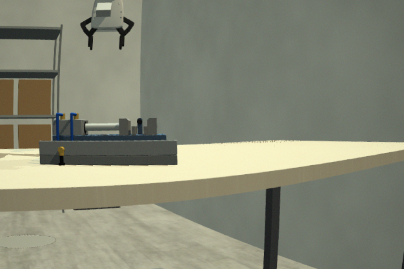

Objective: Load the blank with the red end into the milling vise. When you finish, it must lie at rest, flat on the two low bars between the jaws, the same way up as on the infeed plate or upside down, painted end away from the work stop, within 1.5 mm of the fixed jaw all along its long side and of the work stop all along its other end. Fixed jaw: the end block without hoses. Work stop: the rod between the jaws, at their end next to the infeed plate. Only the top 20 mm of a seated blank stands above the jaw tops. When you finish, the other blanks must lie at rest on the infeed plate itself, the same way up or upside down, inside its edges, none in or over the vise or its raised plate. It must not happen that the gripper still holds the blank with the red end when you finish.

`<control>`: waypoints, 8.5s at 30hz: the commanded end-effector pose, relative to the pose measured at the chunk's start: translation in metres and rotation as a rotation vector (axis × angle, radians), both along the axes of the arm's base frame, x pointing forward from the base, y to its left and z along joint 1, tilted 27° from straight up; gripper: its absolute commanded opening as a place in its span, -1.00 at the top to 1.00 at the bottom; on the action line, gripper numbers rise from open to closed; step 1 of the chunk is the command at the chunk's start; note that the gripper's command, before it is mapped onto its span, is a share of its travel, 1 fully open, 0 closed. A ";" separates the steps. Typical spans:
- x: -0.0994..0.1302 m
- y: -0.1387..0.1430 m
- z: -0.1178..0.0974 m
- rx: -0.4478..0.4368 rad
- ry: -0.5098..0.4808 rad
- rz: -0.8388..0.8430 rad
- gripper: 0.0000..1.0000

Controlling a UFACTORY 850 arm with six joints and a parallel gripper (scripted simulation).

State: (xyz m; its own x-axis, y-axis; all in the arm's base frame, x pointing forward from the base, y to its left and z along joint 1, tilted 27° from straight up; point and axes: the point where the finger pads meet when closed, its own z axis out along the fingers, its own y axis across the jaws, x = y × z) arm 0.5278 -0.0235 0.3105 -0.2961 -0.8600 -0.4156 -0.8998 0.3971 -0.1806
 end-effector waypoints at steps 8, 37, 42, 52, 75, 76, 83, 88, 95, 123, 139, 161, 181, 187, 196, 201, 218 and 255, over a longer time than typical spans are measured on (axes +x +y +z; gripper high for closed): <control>0.002 0.000 0.002 0.000 -0.002 0.000 -1.00; 0.004 0.000 0.003 0.000 -0.002 0.000 -1.00; 0.005 0.000 0.003 0.000 -0.002 0.000 -1.00; 0.006 0.000 0.003 0.000 -0.002 0.000 -1.00; -0.027 -0.070 -0.034 -0.001 -0.002 0.000 -1.00; -0.029 -0.075 -0.036 -0.001 -0.002 0.000 -1.00; -0.036 -0.090 -0.044 -0.001 -0.002 0.000 -1.00; -0.036 -0.091 -0.045 -0.001 -0.002 0.000 -1.00; -0.038 -0.096 -0.047 -0.001 -0.002 0.000 -1.00; -0.035 -0.089 -0.044 -0.001 -0.002 0.000 -1.00; -0.034 -0.087 -0.042 -0.001 -0.002 0.000 -1.00; -0.033 -0.085 -0.041 -0.001 -0.002 0.000 -1.00; -0.033 -0.085 -0.041 -0.001 -0.002 0.000 -1.00; -0.033 -0.085 -0.041 -0.001 -0.002 0.000 -1.00; -0.033 -0.085 -0.041 -0.001 -0.002 0.000 -1.00; -0.033 -0.085 -0.041 -0.001 -0.002 0.000 -1.00; -0.033 -0.085 -0.041 -0.001 -0.002 0.000 -1.00; 0.003 -0.048 -0.138 -0.001 -0.002 0.000 -1.00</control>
